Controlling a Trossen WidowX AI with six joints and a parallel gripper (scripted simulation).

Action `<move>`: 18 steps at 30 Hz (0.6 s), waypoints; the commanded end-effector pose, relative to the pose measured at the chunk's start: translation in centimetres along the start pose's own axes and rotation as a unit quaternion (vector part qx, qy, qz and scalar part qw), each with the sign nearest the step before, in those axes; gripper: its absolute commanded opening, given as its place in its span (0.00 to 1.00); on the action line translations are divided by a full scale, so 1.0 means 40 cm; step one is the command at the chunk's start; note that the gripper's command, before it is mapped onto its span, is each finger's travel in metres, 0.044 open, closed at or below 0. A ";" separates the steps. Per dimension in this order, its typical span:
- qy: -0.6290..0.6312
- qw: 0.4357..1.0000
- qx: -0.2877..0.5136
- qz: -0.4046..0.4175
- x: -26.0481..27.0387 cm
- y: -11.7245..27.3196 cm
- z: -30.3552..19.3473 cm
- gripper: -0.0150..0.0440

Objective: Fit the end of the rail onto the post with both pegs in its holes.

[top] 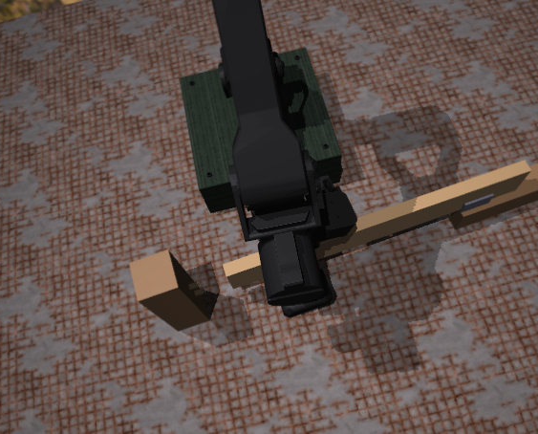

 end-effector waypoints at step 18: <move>0.000 1.000 0.000 -0.002 0.001 -0.001 -0.017 0.25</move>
Point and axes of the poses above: the point midway between the two fingers, 35 mm back from their tips, its own y axis back along the fingers, its own x axis across the jaws, z = x × y, the point moved 6 cm from there along y, back along the fingers, and after that the axes turned 13 degrees about y, right-handed, at the moved point
